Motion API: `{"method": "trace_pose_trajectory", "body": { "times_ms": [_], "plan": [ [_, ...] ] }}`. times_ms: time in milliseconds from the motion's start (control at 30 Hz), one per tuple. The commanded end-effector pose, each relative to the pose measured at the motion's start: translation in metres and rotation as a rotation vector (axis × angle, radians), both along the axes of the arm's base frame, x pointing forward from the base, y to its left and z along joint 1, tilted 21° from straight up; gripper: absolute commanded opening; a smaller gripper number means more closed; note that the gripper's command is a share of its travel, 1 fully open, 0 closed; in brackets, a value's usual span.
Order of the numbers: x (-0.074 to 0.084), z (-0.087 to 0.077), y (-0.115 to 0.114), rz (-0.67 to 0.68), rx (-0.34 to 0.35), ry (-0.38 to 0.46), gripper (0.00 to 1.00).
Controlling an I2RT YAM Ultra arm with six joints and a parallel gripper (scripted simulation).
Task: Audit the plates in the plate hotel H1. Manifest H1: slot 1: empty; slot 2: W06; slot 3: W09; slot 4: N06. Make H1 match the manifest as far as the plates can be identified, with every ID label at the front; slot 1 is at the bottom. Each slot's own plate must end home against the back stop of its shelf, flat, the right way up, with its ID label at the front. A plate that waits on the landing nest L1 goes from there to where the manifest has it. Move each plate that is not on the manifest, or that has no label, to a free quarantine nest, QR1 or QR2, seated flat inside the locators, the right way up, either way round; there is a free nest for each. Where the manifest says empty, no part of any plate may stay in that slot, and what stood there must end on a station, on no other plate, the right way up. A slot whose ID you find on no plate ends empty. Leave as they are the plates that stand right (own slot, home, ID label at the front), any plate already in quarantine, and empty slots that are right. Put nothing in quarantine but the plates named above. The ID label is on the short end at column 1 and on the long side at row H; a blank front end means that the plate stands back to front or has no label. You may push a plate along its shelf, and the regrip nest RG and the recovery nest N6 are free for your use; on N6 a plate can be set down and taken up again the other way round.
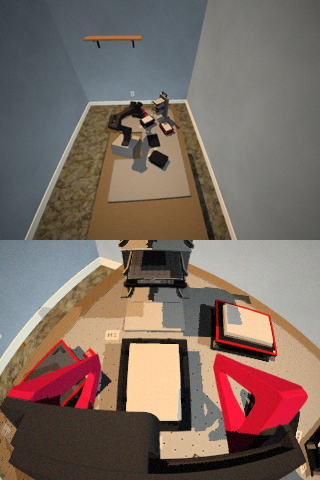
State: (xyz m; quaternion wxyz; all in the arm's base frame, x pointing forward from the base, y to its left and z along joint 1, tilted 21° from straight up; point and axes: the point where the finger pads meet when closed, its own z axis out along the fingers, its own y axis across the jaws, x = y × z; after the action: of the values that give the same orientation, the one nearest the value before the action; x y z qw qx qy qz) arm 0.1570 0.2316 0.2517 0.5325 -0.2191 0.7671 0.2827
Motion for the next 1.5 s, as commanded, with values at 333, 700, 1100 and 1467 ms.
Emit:
{"method": "trace_pose_trajectory", "body": {
  "times_ms": [333,700,1100,1467],
  "plan": [
    [0.004,-0.033,0.016,-0.008,0.031,-0.01,1.0],
    [0.005,-0.023,0.022,-0.009,0.101,-0.031,1.0],
    [0.006,-0.039,0.021,-0.009,0.054,-0.018,1.0],
    [0.006,-0.039,0.021,-0.009,0.054,-0.018,1.0]
  ]
}}
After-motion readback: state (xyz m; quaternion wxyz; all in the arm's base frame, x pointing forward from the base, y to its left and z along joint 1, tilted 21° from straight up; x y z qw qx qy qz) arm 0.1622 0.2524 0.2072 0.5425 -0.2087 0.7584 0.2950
